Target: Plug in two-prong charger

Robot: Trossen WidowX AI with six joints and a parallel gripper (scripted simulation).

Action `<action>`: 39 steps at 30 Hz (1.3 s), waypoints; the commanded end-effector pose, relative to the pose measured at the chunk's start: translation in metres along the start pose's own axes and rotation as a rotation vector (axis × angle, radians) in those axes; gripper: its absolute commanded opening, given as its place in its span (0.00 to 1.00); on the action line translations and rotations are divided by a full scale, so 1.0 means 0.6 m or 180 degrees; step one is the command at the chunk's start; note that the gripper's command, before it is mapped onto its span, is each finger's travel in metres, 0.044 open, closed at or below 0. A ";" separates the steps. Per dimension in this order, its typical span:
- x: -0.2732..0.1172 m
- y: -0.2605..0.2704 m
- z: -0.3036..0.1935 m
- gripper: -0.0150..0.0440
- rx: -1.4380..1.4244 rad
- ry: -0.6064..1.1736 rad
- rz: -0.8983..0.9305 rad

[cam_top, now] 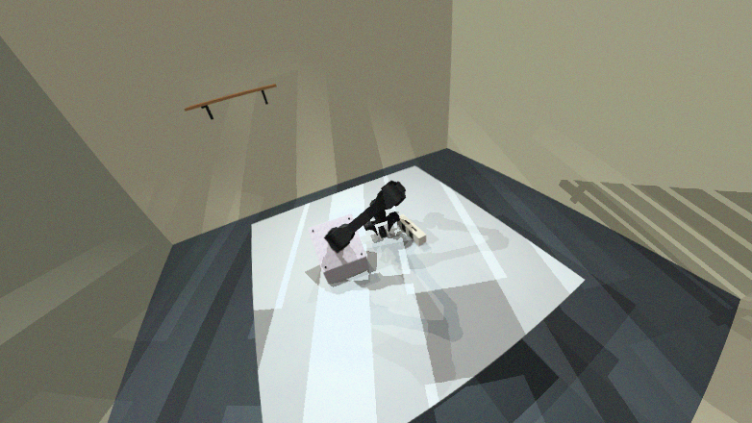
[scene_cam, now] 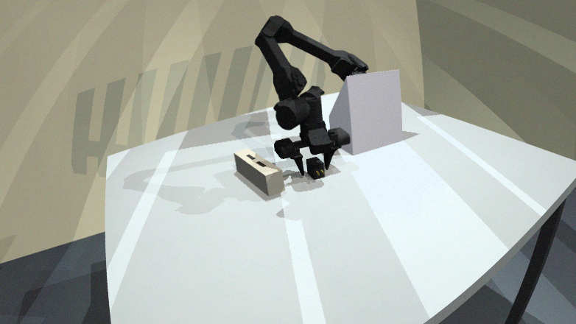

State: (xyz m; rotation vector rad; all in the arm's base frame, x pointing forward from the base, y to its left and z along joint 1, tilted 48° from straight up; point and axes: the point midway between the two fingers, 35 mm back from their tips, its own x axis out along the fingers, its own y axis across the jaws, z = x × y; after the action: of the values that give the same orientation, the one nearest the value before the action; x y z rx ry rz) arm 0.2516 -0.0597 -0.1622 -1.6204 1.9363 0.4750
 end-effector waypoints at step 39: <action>-0.080 -0.008 -0.040 0.25 0.0685 -0.0042 0.0064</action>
State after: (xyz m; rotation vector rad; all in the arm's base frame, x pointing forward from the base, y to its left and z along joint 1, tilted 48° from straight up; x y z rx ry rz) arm 0.2586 -0.0311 -0.1153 -1.4996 1.9215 0.3281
